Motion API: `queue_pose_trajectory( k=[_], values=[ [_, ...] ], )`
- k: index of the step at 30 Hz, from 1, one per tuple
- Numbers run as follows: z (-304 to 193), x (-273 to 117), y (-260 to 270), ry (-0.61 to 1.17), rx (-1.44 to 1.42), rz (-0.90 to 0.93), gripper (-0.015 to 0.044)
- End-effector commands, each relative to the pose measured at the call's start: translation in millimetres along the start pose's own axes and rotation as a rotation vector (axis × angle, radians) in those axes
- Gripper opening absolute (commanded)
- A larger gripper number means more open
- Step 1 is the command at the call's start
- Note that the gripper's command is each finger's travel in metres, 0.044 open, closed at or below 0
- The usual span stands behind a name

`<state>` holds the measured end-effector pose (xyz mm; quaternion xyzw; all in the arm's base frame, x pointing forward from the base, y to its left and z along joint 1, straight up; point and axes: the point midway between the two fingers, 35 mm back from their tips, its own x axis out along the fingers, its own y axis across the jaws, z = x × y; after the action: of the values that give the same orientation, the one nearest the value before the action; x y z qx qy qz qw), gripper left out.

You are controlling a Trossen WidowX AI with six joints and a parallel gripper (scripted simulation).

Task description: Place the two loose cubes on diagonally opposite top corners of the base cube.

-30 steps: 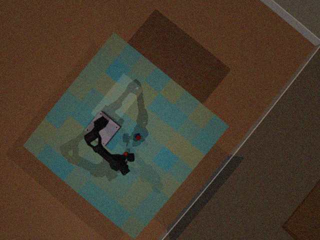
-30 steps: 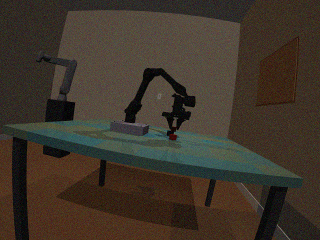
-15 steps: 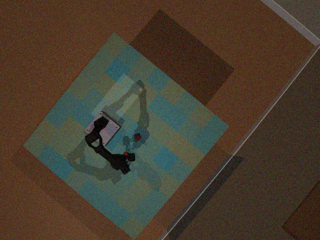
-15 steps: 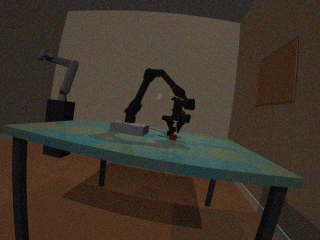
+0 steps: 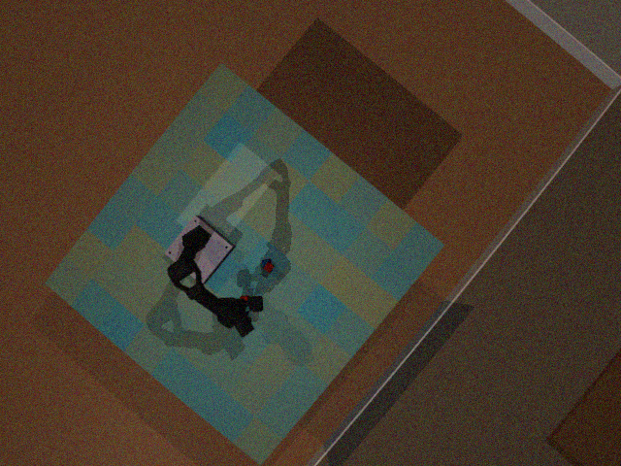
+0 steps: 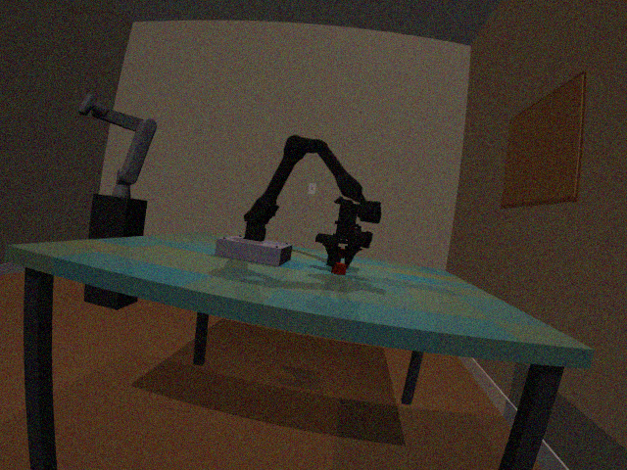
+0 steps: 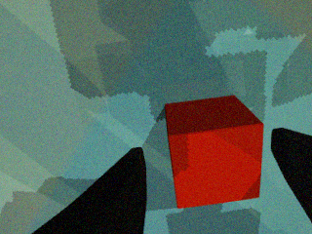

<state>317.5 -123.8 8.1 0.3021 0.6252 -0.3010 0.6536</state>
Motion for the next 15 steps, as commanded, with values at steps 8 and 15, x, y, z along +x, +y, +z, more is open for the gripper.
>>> queue_pose_trajectory(
  k=[8, 15],
  values=[
    [-2, 4, -1, 0.005, 0.004, -0.002, 0.0105],
    [1, -12, 1, 0.005, 0.004, -0.001, 0.0105]
  ],
)
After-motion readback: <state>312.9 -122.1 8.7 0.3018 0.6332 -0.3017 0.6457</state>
